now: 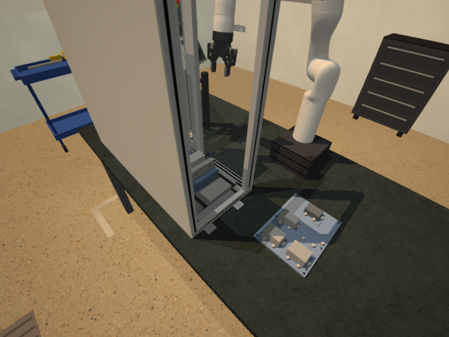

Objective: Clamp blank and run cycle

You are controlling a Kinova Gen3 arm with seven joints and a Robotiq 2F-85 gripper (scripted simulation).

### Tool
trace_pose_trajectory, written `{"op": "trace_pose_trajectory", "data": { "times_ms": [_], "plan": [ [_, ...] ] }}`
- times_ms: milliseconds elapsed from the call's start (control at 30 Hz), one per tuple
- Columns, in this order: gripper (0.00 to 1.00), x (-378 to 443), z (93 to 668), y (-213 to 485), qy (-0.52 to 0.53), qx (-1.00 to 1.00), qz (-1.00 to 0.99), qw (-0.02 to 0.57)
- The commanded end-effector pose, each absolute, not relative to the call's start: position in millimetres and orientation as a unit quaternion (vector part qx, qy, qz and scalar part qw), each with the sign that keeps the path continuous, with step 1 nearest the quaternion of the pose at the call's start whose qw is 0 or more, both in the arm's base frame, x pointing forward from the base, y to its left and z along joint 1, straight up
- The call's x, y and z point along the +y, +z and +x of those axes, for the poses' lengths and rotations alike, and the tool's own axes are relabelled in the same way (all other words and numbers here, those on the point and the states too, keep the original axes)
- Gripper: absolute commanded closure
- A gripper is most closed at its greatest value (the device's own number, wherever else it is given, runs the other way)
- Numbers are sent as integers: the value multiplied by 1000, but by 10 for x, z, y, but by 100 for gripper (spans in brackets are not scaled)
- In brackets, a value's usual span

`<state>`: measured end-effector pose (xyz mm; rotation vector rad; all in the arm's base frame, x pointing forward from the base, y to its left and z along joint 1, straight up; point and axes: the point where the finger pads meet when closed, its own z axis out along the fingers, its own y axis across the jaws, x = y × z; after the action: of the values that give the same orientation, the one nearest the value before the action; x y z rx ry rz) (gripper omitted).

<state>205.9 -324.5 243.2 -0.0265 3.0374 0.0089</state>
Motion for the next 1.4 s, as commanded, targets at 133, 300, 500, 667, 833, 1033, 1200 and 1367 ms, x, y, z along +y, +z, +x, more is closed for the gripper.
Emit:
{"op": "trace_pose_trajectory", "data": {
  "times_ms": [133, 300, 500, 667, 833, 1033, 1200, 1367],
  "plan": [
    [20, -3248, 2061, 2407, 2, 999, -9, 53],
    [20, -3248, 2061, 2407, 2, 999, -9, 53],
    [20, -3243, 2361, 2408, 2, 999, -9, 53],
    [20, -3243, 2361, 2408, 2, 999, -9, 53],
    [20, -3243, 2361, 2408, 2, 999, -9, 53],
    [20, -3238, 2600, 2408, 2, 999, -9, 53],
    [20, -3237, 2660, 2408, 2, 999, -9, 53],
    [20, -3237, 2660, 2408, 2, 999, -9, 53]
  ]
}}
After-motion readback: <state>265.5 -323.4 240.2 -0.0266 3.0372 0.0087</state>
